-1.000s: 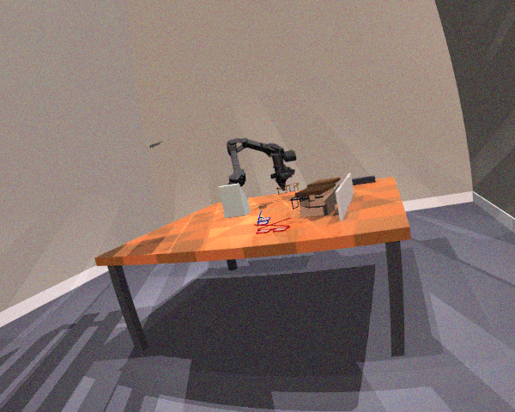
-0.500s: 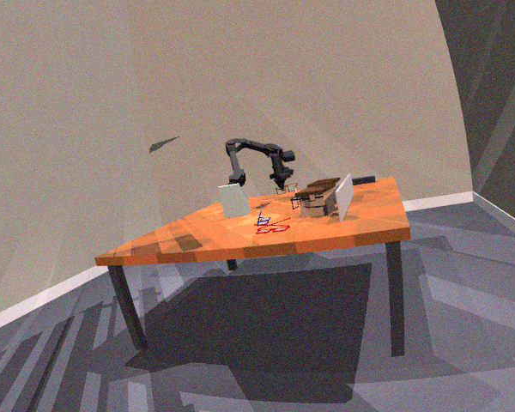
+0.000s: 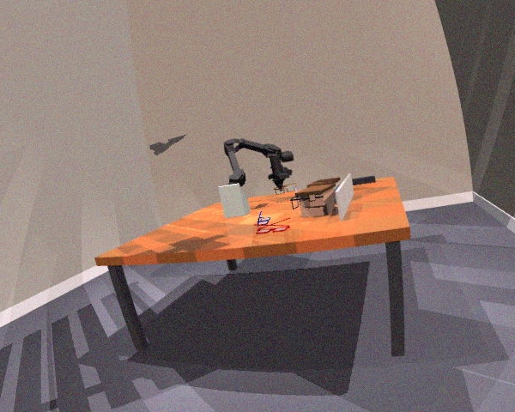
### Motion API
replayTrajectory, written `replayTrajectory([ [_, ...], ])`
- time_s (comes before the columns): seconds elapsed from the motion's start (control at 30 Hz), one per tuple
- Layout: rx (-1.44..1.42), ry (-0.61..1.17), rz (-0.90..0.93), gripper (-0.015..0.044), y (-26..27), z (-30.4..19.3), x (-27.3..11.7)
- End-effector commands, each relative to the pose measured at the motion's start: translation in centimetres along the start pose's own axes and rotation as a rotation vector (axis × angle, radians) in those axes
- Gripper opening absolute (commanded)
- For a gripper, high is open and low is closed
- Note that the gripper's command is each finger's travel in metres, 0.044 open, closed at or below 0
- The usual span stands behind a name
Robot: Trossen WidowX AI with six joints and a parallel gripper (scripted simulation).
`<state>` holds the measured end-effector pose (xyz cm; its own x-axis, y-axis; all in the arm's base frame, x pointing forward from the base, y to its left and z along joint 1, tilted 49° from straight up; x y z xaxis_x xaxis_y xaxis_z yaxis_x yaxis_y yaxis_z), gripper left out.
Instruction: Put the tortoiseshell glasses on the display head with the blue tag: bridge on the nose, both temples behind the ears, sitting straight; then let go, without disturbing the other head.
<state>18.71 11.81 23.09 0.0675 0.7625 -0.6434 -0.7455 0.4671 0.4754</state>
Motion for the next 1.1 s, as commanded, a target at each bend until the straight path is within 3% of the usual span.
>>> replayTrajectory([
  [0.0,0.005,0.002,-0.003,0.0,0.1,-0.3,0.1],
  [1.07,0.006,0.003,-0.002,0.0,1.0,-1.9,0.1],
])
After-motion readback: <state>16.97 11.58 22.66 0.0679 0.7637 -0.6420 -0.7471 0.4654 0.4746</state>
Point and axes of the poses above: the point midway between the two fingers, 35 mm back from their tips, its own x axis out along the fingers, its own y axis across the jaws, z = x × y, the point moved 7 cm from there along -x, back along the fingers, and after that the axes turned 11 degrees about -x, right-handed, at the moved point
